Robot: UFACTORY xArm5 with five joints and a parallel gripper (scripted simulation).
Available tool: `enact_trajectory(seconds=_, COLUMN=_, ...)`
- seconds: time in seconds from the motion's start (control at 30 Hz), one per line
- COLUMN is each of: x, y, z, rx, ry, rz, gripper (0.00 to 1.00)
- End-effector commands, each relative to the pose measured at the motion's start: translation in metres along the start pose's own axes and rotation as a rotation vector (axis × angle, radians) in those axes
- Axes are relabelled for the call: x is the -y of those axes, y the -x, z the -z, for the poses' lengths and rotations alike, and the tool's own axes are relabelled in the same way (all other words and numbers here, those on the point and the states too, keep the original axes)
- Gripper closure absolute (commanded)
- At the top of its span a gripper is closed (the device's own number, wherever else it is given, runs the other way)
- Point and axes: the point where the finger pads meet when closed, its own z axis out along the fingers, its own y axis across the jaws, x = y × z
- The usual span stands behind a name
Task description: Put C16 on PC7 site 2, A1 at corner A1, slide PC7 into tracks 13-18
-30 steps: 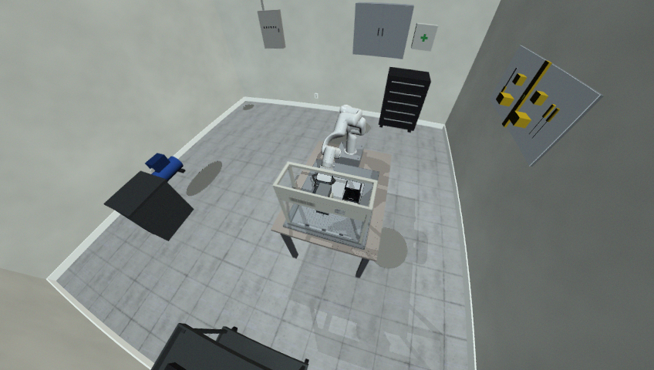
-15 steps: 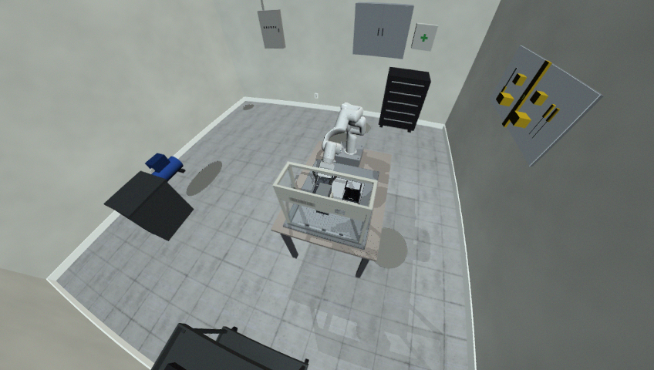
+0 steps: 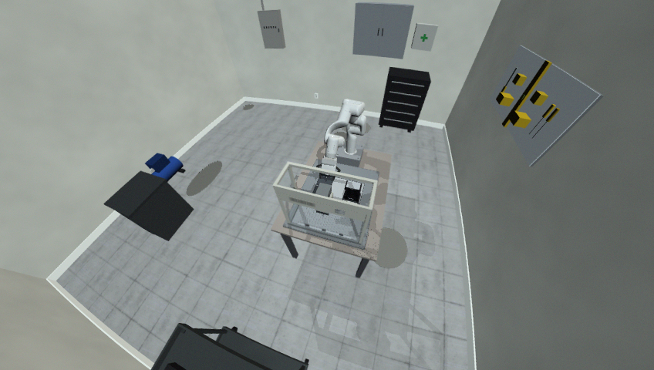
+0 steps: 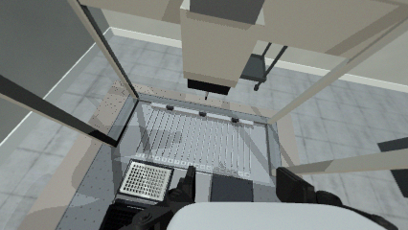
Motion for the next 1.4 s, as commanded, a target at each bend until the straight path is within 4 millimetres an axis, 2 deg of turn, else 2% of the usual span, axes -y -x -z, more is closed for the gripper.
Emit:
enact_trajectory(seconds=0.0, x=0.003, y=0.008, z=0.008, rx=0.039, ry=-0.01, rz=-0.02, gripper=0.0)
enact_trajectory(seconds=0.43, x=0.02, y=0.056, z=0.038, rx=0.134, ry=-0.032, rz=-0.065, gripper=0.0)
enact_trajectory(seconds=0.53, x=0.02, y=0.056, z=0.038, rx=0.134, ry=-0.032, rz=-0.065, gripper=0.0)
enact_trajectory(seconds=0.6, x=0.023, y=0.064, z=0.043, rx=0.194, ry=-0.042, rz=-0.092, gripper=0.0)
enact_trajectory(seconds=0.97, x=0.036, y=0.106, z=0.068, rx=0.261, ry=-0.051, rz=-0.122, gripper=0.0)
enact_trajectory(seconds=1.1, x=0.037, y=0.111, z=0.071, rx=0.291, ry=-0.054, rz=-0.136, gripper=0.0)
enact_trajectory(seconds=1.3, x=0.044, y=0.133, z=0.084, rx=0.325, ry=-0.058, rz=-0.151, gripper=0.0)
enact_trajectory(seconds=1.37, x=0.047, y=0.142, z=0.089, rx=0.386, ry=-0.061, rz=-0.177, gripper=0.0)
